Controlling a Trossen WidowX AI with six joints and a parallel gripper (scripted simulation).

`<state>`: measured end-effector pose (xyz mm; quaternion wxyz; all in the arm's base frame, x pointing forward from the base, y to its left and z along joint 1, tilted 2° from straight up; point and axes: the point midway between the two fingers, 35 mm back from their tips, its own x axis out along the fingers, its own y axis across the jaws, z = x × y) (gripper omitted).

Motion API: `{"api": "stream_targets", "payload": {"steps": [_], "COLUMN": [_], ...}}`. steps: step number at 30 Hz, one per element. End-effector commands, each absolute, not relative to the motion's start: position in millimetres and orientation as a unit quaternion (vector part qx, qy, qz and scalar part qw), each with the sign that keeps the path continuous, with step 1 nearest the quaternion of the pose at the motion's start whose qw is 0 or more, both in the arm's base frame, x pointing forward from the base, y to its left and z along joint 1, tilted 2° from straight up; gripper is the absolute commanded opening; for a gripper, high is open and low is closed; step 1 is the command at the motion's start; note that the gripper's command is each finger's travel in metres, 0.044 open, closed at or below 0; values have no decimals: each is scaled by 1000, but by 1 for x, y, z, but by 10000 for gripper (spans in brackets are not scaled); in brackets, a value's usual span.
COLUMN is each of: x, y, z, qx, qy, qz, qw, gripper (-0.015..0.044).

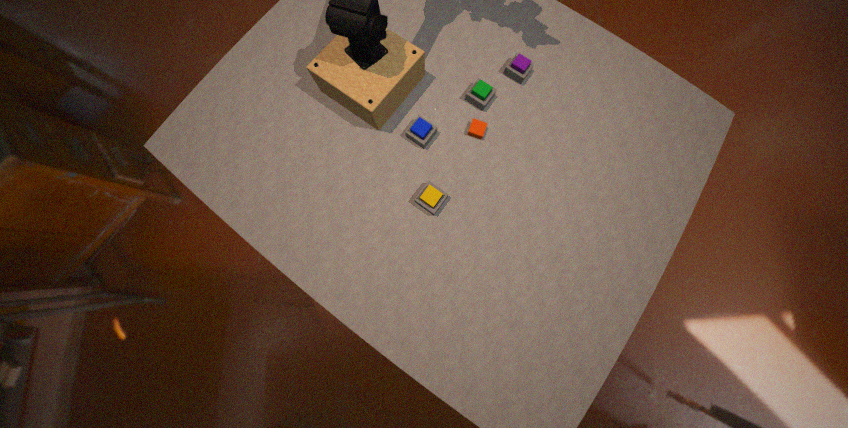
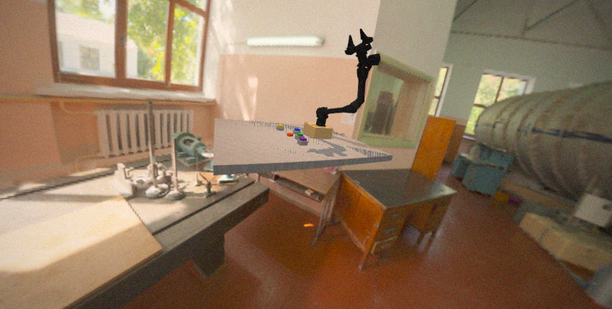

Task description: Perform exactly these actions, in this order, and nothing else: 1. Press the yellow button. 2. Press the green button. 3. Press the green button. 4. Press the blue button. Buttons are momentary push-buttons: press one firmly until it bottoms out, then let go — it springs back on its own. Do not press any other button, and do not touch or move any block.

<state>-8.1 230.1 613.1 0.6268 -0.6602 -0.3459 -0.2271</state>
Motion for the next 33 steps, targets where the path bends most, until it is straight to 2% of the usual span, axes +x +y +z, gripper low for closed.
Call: {"api": "stream_targets", "payload": {"steps": [1,10,17,25,33], "x": [-7,39,98,176,254], "y": [227,98,-8,-99,-154], "z": [614,634,615,555,458], "qx": [-658,-550,-449,-335,-229], "qy": [-345,-278,-188,-60,100], "qz": [-228,-252,-251,-217,-166], "qw": [630,746,836,915,954], "gripper": [400,400,400,400,400]}}
